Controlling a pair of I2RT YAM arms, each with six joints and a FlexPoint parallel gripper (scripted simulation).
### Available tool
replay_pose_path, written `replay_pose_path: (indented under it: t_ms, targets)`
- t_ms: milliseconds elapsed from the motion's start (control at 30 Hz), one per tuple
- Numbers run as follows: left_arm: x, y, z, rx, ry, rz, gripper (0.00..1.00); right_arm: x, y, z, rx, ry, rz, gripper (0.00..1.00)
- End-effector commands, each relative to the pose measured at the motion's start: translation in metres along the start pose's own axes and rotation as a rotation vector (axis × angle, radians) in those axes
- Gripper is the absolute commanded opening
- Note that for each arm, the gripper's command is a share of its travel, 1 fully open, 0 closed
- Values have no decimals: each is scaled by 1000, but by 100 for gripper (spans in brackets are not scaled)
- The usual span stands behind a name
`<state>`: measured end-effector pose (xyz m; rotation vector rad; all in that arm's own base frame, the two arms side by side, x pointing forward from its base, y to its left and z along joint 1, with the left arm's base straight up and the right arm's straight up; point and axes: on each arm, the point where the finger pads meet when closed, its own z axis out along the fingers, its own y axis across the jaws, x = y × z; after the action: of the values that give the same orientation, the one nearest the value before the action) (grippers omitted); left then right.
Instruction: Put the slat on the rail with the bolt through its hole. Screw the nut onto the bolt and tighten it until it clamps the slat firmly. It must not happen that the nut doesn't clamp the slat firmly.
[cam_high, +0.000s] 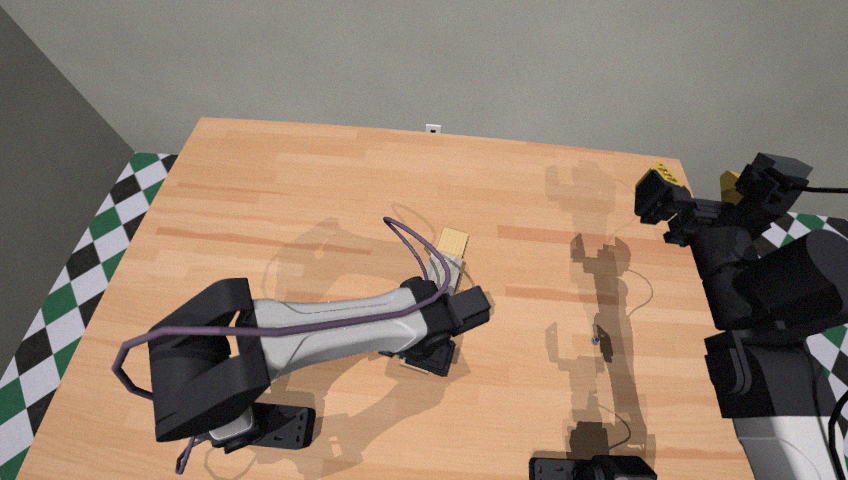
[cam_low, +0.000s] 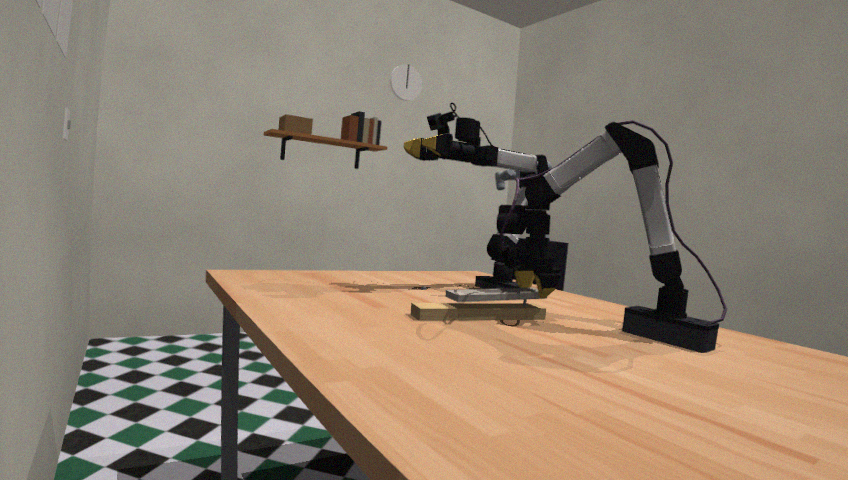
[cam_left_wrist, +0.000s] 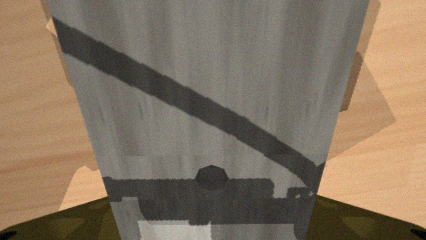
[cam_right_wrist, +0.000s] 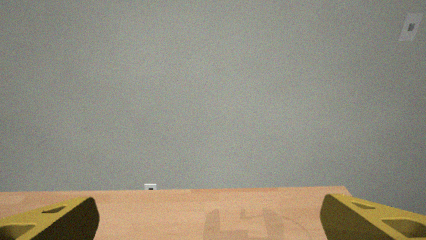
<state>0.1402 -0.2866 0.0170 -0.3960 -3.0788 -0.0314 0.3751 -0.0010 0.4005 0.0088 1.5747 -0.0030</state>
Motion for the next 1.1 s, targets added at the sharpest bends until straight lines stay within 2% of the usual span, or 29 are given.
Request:
replay_pose_path:
  t_ms: [0,1067]
  targets:
    - [-7,-8,-11,30,-53,-3,67,-6,1,-1,-8,-15,-4,100]
    - [-5,-8,-8,23,-46,2,67,-6,1,-1,-8,-15,-4,100]
